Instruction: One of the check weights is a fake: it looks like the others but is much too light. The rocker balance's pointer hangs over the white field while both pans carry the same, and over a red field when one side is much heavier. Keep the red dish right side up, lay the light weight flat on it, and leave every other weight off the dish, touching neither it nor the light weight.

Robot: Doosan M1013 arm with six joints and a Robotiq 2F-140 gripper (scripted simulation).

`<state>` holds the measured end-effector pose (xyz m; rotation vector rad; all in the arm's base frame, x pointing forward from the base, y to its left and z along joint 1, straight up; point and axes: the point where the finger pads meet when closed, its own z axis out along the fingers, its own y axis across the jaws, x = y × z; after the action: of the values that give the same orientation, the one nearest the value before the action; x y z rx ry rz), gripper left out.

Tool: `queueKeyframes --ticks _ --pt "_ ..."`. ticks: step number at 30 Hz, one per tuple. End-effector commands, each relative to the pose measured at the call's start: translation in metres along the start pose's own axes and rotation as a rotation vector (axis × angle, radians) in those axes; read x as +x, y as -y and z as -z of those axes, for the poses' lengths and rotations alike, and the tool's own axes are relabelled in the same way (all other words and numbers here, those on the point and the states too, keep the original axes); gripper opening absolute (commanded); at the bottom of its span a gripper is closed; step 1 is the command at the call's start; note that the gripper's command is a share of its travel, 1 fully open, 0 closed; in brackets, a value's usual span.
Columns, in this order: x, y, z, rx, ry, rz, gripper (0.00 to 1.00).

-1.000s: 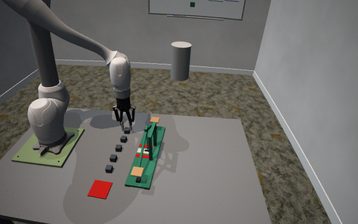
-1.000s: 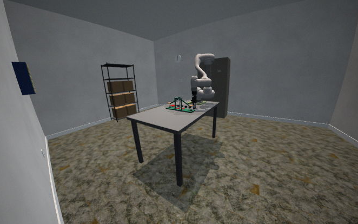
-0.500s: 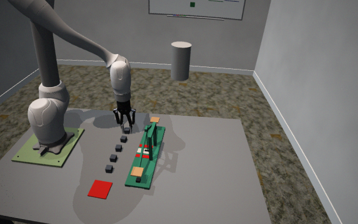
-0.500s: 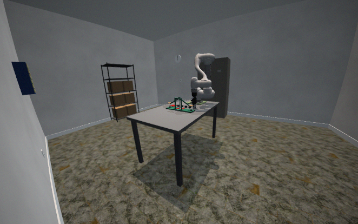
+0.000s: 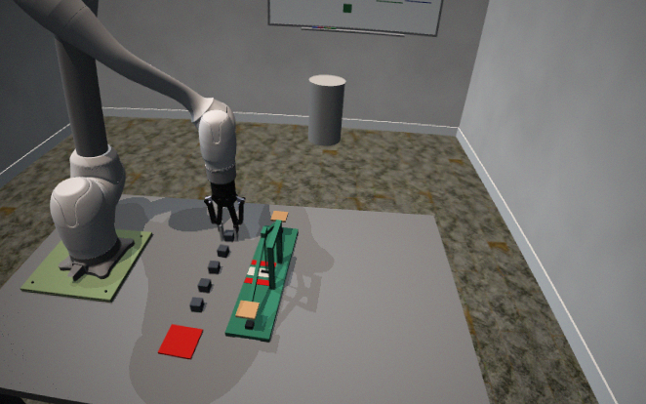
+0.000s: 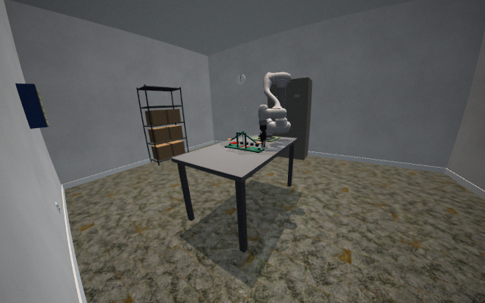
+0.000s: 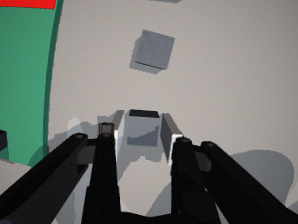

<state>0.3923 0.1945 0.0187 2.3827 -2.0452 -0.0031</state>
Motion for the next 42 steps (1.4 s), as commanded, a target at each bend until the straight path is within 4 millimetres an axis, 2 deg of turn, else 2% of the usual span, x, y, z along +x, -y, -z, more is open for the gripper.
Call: queueKeyframes --ticks 1,20,21,42 --pt "0.0 0.0 0.0 0.0 0.0 0.0 0.35" --pt "0.0 0.0 0.0 0.0 0.0 0.0 0.35" --pt "0.0 0.0 0.0 0.0 0.0 0.0 0.24" --pt "0.0 0.0 0.0 0.0 0.0 0.0 0.24"
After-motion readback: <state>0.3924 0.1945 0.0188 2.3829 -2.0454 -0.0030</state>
